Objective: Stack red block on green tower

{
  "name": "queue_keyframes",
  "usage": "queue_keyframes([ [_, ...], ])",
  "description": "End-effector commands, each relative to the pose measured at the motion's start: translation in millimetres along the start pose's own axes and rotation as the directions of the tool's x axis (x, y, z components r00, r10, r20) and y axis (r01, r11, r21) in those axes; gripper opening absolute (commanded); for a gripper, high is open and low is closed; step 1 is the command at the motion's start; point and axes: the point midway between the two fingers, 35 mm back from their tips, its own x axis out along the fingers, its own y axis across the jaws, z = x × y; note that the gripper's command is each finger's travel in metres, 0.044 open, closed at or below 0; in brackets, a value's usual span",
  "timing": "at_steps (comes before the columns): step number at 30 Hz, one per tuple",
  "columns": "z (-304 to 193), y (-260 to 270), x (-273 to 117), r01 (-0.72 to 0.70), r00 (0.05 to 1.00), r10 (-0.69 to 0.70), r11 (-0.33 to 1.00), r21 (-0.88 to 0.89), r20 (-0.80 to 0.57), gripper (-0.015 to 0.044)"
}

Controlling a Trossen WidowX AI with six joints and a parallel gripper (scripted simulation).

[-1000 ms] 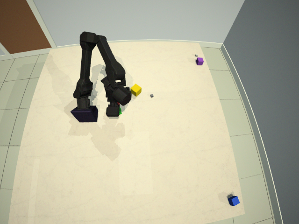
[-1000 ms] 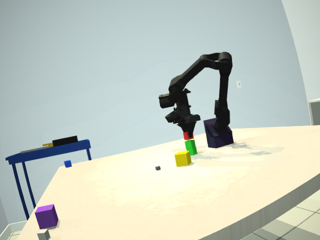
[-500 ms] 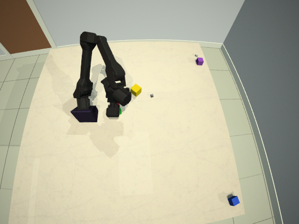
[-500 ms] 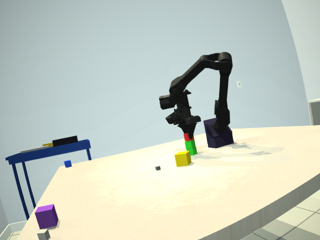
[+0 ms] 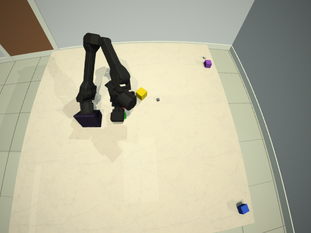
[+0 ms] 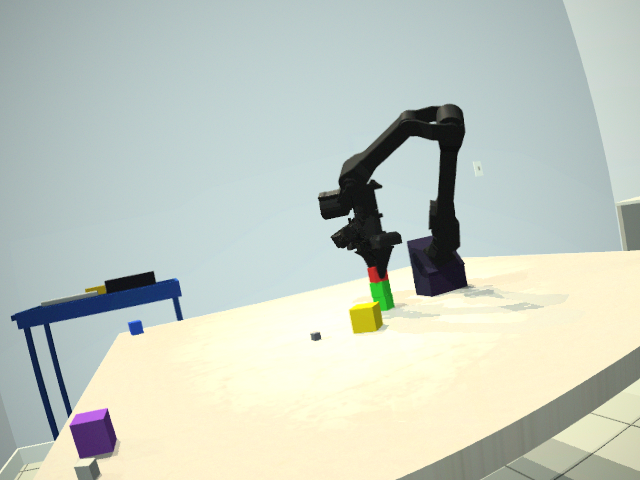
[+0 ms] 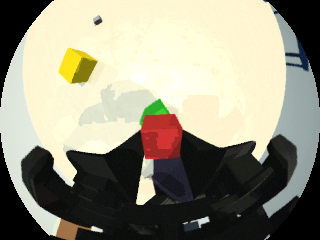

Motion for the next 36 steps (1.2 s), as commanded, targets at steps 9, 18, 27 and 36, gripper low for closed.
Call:
queue_keyframes([
  [9, -0.1, 0.0, -0.4, -0.001, 1.000, 0.001, 1.000, 0.003, 0.000, 0.0184],
  [18, -0.1, 0.0, -0.4, -0.001, 1.000, 0.001, 1.000, 0.003, 0.000, 0.0420],
  [27, -0.1, 0.0, -0.4, -0.001, 1.000, 0.001, 1.000, 0.003, 0.000, 0.0440],
  [36, -0.1, 0.0, -0.4, -0.001, 1.000, 0.001, 1.000, 0.003, 0.000, 0.0440],
])
